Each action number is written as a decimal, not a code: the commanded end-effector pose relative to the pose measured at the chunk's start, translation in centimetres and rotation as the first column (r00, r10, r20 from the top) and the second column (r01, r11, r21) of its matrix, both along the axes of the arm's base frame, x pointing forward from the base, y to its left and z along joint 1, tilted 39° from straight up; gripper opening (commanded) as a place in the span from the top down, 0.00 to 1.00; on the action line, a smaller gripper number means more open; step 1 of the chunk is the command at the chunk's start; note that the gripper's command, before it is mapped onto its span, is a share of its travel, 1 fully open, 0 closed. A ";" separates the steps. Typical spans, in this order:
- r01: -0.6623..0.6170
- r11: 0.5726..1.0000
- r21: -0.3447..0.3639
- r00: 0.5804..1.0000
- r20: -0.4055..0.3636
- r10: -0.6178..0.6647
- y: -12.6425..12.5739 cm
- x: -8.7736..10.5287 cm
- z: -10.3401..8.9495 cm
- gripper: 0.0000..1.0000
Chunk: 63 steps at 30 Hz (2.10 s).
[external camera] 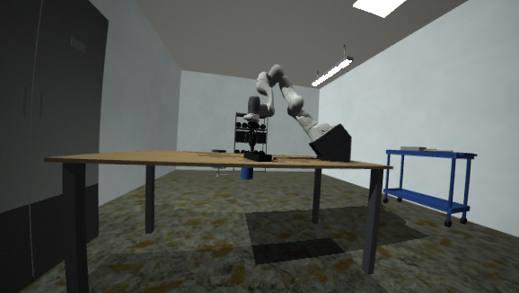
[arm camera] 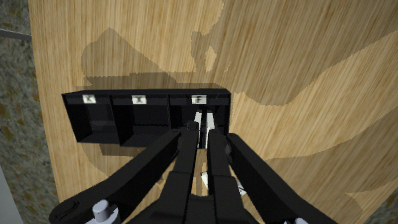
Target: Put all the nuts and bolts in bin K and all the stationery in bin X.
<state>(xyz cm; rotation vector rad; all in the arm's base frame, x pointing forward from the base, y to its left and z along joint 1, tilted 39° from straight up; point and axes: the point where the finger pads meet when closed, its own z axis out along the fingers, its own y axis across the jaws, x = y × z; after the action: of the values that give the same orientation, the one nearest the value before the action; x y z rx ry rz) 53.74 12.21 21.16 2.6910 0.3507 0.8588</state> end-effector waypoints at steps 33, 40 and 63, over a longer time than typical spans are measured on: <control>0.003 1.000 0.005 1.000 0.004 -0.003 0.6 -1.6 2.3 0.95; 0.003 1.000 0.005 1.000 0.004 -0.003 1.2 -3.2 4.5 0.95; 0.003 1.000 0.005 1.000 0.004 -0.003 1.3 -3.4 4.7 0.95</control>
<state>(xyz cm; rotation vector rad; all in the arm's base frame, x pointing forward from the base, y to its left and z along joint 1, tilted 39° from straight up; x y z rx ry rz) 50.43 13.54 26.02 2.6967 0.3315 0.8742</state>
